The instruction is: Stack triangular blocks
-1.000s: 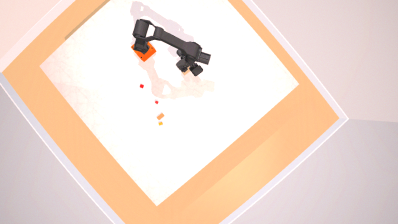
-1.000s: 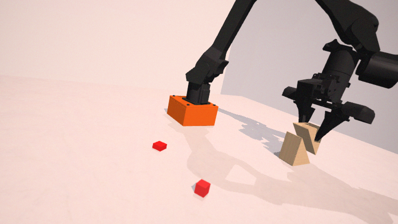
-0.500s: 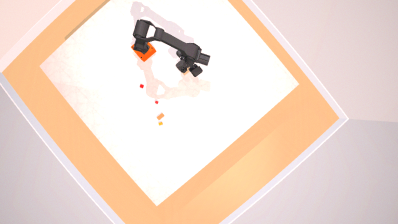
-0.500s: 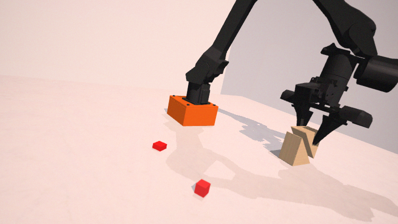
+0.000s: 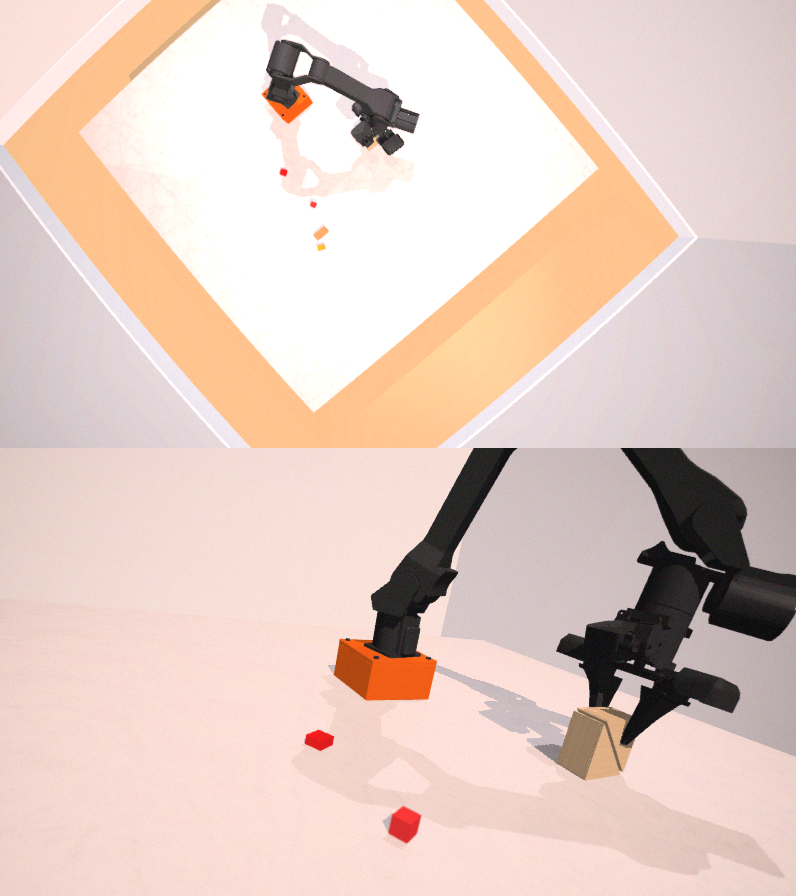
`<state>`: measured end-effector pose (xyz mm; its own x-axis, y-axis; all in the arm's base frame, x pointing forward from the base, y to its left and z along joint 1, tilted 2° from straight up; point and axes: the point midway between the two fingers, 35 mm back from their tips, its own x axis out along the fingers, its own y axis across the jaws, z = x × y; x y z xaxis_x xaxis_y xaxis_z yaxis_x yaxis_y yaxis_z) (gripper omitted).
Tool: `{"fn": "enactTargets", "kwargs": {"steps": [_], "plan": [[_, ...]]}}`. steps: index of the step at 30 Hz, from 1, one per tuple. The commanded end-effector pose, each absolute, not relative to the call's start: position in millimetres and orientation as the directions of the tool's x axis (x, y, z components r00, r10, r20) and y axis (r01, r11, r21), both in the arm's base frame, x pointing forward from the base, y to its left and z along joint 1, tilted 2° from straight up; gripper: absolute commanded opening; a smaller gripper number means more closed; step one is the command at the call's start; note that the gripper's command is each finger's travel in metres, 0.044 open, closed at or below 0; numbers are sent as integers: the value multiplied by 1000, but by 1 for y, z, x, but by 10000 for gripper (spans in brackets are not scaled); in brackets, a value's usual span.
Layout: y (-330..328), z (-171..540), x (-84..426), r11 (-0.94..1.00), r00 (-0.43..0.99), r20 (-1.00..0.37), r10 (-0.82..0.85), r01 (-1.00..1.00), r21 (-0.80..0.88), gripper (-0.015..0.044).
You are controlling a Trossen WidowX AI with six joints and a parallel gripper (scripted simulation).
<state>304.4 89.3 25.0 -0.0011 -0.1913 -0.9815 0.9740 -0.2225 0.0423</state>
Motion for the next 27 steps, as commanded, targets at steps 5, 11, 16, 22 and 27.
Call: {"fn": "enactTargets", "kwargs": {"steps": [5,11,16,22,27], "plan": [[88,23,305,-217,2,-980,-197,975,46,0],[88,23,305,-216,2,-980,-197,975,45,0],[88,23,304,-217,-1,-980,-197,975,42,0],[88,23,304,-217,-2,-980,-197,975,41,0],[88,23,304,-217,-5,-981,-196,975,38,0]]}}
